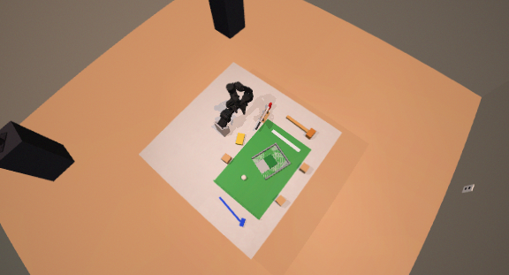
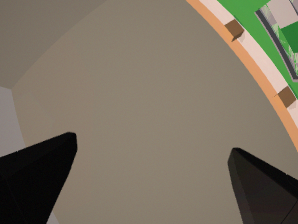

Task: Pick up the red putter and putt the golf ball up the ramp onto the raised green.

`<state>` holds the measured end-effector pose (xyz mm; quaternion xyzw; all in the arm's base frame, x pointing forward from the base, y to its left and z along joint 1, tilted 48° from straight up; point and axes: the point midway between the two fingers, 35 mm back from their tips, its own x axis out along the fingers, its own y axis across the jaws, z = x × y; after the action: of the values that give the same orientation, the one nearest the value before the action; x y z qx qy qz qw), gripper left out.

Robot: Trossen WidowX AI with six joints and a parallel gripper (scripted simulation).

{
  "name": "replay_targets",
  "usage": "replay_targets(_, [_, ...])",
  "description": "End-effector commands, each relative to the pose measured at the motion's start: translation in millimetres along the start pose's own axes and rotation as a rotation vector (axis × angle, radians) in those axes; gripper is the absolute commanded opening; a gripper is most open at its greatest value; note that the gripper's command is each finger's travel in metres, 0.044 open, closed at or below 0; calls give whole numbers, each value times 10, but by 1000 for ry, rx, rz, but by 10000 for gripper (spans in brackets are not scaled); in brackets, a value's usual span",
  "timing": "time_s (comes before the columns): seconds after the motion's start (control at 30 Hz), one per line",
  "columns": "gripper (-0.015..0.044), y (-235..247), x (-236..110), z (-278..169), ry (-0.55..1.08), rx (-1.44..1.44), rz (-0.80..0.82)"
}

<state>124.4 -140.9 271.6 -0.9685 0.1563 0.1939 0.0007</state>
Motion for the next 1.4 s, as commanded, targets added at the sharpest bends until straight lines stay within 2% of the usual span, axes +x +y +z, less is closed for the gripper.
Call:
replay_targets(0.0, [426,1,8,0,-2,-21,-3])
replay_targets(0.17, [440,-145,213,-17,17,-470,-169])
replay_targets(0.37, [440,-505,482,5,152,-1028,-423])
replay_targets(0.67, [440,-1100,719,67,545,-1709,-694])
replay_targets(1.0, [440,-1516,785,131,945,-2098,-777])
replay_targets(1.37, [440,-1959,776,242,1484,-2432,-732])
